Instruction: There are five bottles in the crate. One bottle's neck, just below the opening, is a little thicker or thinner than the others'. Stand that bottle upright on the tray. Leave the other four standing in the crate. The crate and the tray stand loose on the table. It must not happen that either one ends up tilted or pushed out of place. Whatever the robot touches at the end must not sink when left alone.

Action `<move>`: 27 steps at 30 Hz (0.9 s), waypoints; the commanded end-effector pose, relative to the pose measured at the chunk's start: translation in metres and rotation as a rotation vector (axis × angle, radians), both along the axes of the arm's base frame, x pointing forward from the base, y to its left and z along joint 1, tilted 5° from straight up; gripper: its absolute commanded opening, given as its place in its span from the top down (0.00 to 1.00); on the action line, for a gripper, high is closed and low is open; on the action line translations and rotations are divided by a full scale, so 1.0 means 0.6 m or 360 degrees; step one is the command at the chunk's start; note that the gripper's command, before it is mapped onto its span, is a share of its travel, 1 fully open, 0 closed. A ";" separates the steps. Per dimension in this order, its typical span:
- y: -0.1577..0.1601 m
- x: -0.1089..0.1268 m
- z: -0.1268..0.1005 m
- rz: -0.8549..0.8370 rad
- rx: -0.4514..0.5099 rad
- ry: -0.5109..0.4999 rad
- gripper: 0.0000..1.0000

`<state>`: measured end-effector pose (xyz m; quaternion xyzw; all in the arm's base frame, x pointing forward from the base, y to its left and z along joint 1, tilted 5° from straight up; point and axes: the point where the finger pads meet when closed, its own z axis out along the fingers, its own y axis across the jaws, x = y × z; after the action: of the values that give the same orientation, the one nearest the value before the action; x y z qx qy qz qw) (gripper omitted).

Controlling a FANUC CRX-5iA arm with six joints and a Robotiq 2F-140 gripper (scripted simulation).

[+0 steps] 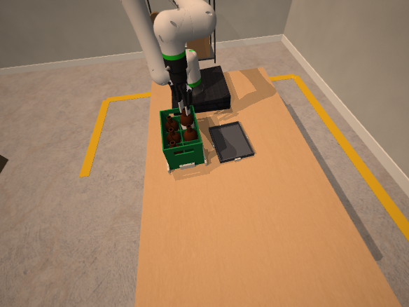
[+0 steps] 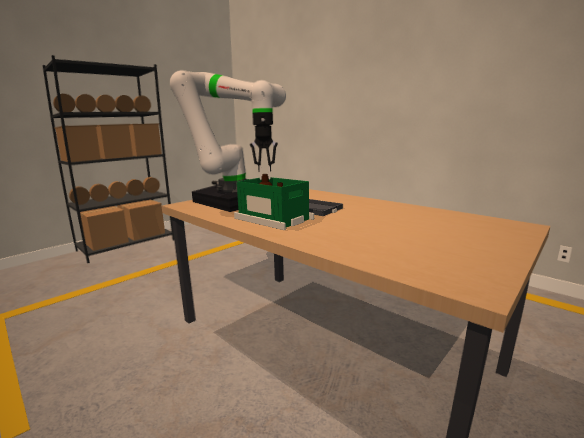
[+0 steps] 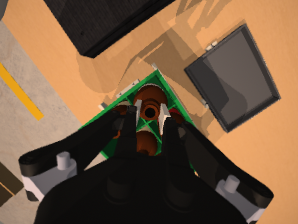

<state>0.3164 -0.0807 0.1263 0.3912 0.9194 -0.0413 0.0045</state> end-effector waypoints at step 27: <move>0.001 0.001 0.011 0.0000 -0.0001 -0.0002 0.90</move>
<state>0.3165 -0.0799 0.1323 0.3912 0.9194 -0.0414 0.0044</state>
